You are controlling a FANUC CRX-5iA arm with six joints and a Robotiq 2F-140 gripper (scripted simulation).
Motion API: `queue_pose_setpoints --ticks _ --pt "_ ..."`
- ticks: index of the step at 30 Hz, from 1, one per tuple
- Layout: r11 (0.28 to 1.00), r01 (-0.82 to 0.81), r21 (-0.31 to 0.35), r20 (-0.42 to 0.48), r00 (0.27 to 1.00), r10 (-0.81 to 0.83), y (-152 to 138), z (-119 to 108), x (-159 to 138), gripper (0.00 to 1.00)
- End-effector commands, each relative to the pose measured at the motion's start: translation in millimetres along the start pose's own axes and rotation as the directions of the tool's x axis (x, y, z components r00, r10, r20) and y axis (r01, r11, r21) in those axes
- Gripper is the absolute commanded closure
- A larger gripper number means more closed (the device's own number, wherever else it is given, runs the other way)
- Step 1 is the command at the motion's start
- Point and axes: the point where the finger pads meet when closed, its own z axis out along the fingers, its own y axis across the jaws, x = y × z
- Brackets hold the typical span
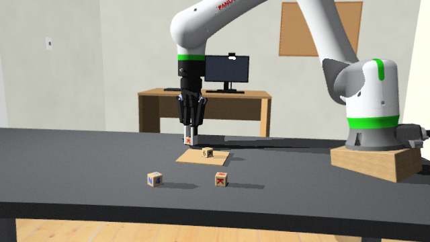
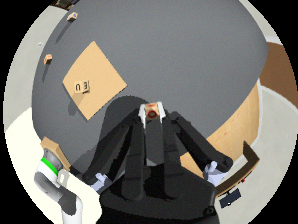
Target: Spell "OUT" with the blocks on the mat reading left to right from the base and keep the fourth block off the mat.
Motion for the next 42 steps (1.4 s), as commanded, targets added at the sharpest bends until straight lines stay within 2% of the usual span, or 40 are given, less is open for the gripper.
queue_pose_setpoints --ticks 1,5,7,12,16,32,42 --pt "1.0 0.0 0.0 0.0 1.0 0.0 0 -12 0 0.87" --pt "1.0 0.0 0.0 0.0 1.0 0.0 0 -39 0 0.87" --pt "1.0 0.0 0.0 0.0 1.0 0.0 0 -39 0 0.87" --pt "1.0 0.0 0.0 0.0 1.0 0.0 0 -76 0 0.87" --pt "1.0 0.0 0.0 0.0 1.0 0.0 0 -93 0 0.87" --pt "1.0 -0.009 0.0 0.0 1.0 0.009 0 -97 1 0.87" --pt "0.98 -0.197 0.001 0.0 0.98 0.197 -11 -97 13 0.87"
